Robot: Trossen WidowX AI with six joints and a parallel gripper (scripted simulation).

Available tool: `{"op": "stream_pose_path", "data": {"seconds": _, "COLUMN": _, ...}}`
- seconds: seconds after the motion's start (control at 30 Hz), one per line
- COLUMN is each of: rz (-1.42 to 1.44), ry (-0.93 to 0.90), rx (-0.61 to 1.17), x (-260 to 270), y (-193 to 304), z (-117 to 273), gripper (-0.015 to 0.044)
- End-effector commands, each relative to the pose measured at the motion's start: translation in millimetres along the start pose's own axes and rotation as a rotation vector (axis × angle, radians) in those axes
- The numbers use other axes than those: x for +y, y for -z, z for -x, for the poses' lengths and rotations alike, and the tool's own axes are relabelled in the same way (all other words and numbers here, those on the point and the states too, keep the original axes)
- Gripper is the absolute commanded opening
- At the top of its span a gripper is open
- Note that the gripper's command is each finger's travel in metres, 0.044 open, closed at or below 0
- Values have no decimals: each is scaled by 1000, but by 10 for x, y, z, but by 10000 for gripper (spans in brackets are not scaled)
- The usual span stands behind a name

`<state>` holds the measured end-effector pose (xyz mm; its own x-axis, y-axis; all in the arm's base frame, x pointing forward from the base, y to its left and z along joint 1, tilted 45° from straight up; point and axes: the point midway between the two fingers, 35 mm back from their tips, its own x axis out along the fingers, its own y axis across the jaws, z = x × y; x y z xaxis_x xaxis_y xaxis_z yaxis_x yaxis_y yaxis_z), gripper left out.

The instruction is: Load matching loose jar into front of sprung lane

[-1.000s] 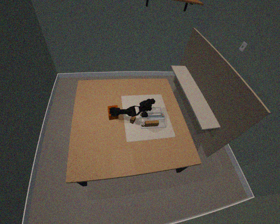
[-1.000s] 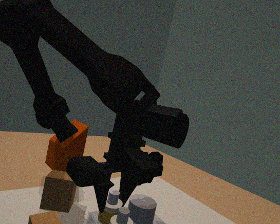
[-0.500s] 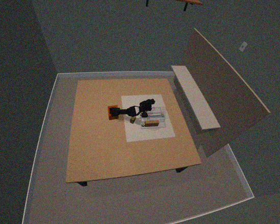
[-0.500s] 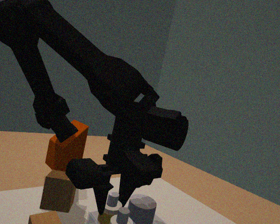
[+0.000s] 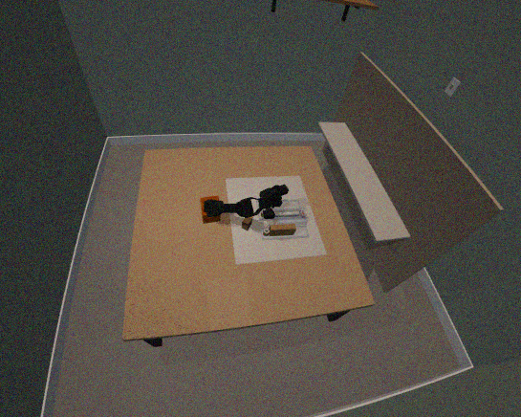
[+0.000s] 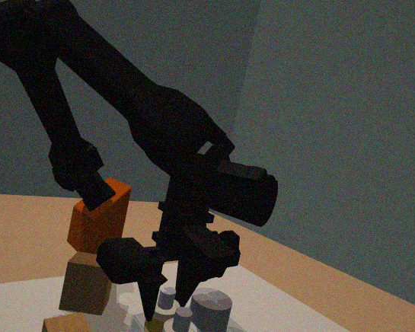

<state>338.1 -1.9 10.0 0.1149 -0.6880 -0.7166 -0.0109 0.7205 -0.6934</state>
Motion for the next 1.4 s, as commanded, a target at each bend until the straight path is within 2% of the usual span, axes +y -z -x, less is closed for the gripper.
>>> {"op": "stream_pose_path", "data": {"seconds": 0.0, "rz": -18, "ry": 12, "rx": -20, "x": -29, "y": -56, "z": -19, "gripper": 0}}
{"op": "stream_pose_path", "data": {"seconds": 1.37, "rz": -18, "ry": 12, "rx": -19, "x": -34, "y": -15, "z": -63, "gripper": 0}}
